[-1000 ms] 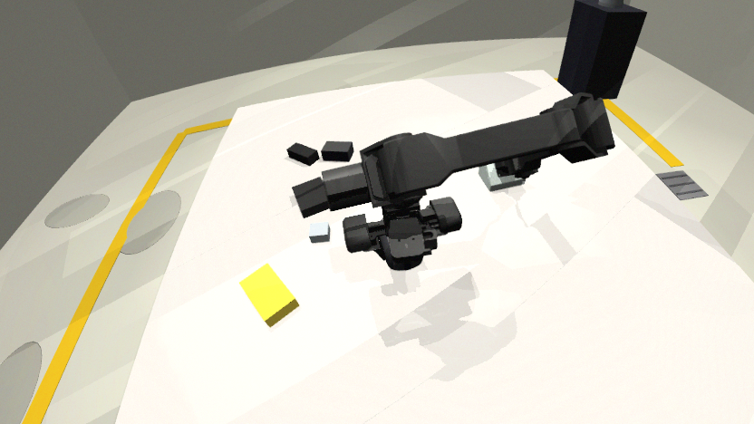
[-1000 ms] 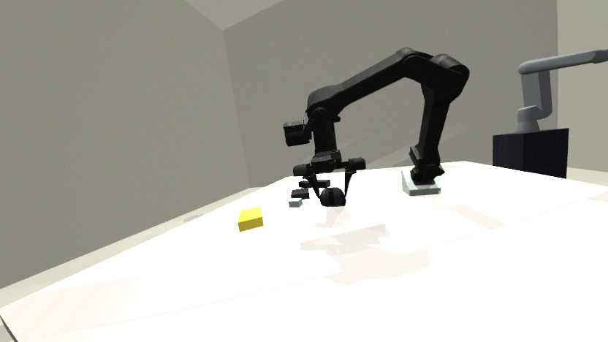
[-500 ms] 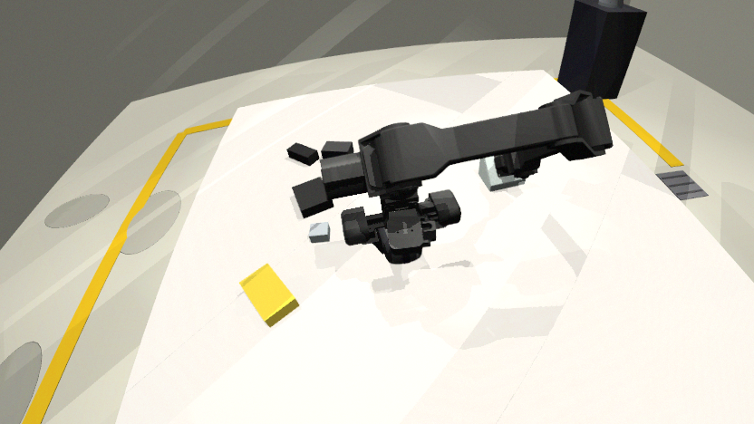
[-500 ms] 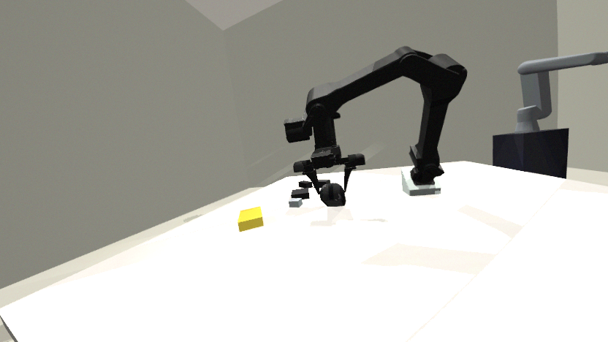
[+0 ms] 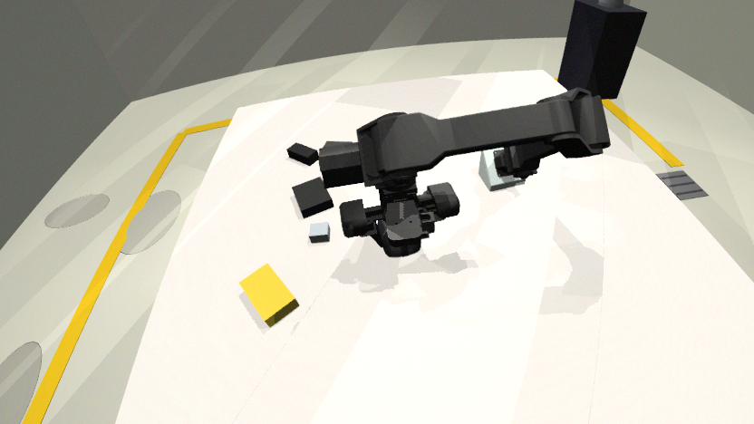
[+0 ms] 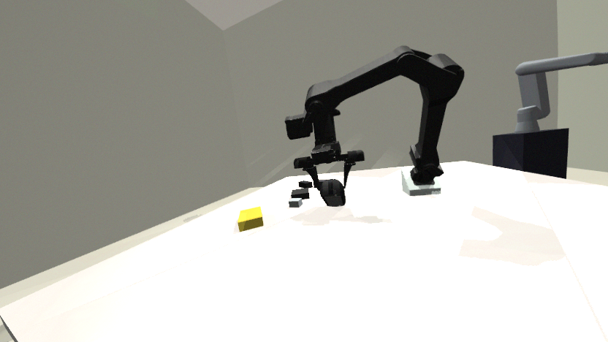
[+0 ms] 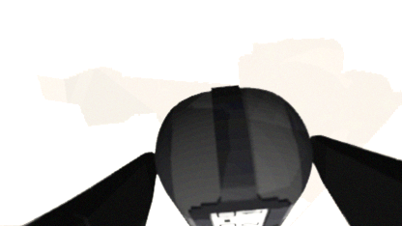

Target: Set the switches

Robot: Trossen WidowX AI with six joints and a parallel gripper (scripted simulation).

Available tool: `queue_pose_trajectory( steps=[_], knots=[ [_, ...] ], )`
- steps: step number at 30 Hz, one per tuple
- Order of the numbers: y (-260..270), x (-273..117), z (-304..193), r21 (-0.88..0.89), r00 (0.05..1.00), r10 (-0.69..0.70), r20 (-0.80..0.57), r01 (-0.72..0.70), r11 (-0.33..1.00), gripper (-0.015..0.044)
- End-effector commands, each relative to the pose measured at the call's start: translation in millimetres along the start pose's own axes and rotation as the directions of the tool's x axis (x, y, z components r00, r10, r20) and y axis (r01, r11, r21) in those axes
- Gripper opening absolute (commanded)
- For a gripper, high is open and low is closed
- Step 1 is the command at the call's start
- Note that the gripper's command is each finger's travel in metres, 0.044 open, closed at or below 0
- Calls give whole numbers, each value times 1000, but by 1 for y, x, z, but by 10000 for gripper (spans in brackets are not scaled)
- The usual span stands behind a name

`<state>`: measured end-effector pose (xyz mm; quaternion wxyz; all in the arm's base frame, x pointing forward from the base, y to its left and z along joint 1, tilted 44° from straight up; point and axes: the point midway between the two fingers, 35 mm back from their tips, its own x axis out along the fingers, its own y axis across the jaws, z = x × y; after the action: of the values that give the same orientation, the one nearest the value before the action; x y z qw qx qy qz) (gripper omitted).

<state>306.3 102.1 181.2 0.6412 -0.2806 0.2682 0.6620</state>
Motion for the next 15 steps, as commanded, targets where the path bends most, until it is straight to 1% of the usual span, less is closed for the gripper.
queue_pose_trajectory(
  steps=[1,15],
  knots=[
    [-1,-3,-6,5,1000,-1,-10,1,1000,336],
    [-1,-10,-15,5,1000,-1,-11,1,1000,336]
  ],
)
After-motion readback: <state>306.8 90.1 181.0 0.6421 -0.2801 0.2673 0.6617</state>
